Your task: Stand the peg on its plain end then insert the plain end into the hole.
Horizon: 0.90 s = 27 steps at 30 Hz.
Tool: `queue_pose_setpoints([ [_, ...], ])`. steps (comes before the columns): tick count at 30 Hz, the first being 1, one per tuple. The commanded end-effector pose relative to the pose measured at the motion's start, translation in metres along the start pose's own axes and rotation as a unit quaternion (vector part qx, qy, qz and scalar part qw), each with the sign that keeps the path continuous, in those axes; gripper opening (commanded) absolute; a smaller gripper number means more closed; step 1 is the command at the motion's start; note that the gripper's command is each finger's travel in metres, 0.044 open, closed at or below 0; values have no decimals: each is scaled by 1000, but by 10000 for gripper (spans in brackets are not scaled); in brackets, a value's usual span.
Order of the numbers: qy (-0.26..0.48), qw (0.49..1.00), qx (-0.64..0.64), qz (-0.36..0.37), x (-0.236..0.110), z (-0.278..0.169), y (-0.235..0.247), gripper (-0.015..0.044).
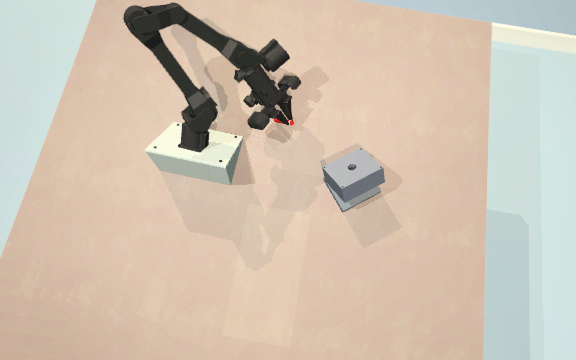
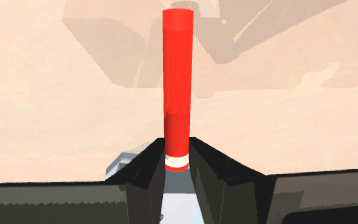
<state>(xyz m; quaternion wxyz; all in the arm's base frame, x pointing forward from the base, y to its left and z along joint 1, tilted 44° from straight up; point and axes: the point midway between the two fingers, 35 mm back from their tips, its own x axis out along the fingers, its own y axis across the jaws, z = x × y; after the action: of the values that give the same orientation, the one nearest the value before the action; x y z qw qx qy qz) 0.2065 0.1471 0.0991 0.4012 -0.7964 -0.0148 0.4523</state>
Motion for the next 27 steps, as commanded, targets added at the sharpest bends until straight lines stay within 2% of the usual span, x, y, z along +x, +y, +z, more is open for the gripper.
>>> queue_pose_setpoints([
  [1,15,1000,2,3,-1,2,3,50],
  [27,127,992,3,3,-15,13,3,50],
])
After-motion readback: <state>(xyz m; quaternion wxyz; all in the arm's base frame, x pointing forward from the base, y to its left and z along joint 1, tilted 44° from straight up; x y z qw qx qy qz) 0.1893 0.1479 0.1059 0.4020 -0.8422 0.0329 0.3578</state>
